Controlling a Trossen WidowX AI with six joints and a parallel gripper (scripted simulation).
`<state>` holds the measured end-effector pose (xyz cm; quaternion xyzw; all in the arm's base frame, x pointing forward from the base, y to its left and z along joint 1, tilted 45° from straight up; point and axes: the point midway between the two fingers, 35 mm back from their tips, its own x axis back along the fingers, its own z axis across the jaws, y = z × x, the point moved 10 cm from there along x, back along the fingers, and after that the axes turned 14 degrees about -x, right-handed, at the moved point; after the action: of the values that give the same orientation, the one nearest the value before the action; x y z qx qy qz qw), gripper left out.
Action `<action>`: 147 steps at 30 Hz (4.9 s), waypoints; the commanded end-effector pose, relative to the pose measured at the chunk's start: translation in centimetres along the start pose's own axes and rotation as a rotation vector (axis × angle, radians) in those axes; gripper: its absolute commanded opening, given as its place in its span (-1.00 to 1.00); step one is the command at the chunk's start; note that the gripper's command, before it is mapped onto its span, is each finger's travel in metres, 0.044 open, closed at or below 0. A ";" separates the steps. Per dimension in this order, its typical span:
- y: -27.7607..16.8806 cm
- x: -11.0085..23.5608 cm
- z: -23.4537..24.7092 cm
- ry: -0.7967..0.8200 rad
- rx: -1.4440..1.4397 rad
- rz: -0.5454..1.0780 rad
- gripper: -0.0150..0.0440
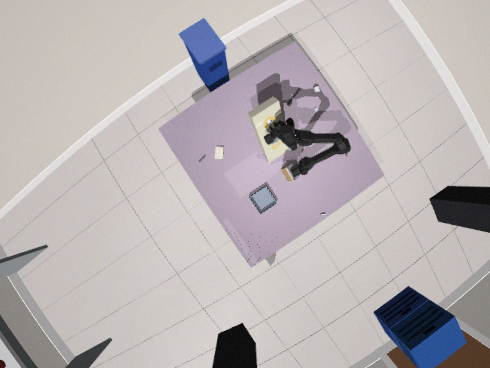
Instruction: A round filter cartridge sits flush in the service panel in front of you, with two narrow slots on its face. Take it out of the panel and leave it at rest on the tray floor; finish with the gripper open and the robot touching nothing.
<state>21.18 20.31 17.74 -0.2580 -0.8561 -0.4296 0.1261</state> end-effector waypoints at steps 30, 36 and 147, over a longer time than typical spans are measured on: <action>-0.2 -1.6 -0.2 -0.003 0.009 -0.001 -0.10; -0.2 -1.9 -0.2 -0.004 0.009 -0.001 -0.10; -0.2 -3.8 -0.2 -0.005 1.713 0.002 -0.49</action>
<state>23.62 19.11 16.13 -0.0789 -0.8939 0.3494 0.2696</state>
